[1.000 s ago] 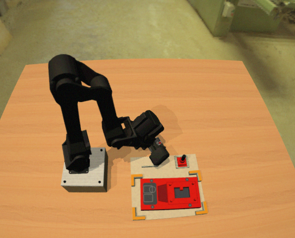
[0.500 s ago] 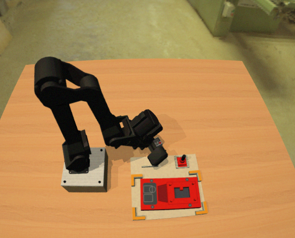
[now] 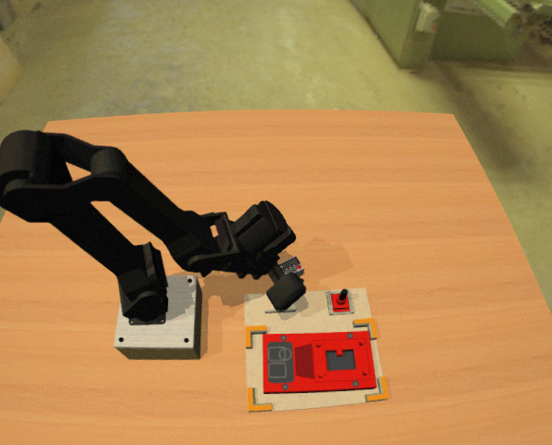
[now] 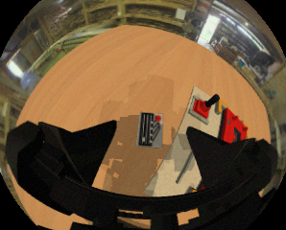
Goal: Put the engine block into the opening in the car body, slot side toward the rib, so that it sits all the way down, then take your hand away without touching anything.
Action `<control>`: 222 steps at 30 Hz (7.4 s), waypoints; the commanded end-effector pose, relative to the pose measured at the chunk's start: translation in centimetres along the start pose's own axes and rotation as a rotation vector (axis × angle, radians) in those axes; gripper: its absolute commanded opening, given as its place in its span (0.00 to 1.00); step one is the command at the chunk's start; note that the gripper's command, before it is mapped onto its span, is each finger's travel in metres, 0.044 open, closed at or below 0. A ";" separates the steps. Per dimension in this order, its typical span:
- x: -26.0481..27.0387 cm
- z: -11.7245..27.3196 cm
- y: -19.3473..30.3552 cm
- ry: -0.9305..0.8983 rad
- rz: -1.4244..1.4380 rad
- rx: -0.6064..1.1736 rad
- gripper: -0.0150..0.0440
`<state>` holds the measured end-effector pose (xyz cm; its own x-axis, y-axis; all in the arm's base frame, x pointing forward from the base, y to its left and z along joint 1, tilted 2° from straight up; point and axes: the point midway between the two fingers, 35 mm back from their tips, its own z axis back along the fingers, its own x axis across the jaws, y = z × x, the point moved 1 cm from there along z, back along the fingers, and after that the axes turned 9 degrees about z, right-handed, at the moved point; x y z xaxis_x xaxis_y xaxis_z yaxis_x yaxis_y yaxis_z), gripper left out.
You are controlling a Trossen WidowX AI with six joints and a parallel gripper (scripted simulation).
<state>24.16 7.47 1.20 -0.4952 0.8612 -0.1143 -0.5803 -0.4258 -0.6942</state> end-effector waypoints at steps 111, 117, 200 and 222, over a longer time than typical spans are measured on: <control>-0.9 0.9 -6.1 -0.115 0.000 0.717 0.25; -1.1 2.3 -7.3 -0.115 0.000 0.717 0.25; -18.5 1.4 -2.3 0.057 -0.406 0.732 0.25; -21.2 1.4 0.0 0.080 -0.459 0.732 0.52</control>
<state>33.55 -11.15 4.56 -0.0716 0.9974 -0.0054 -0.9963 -0.0718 -0.0478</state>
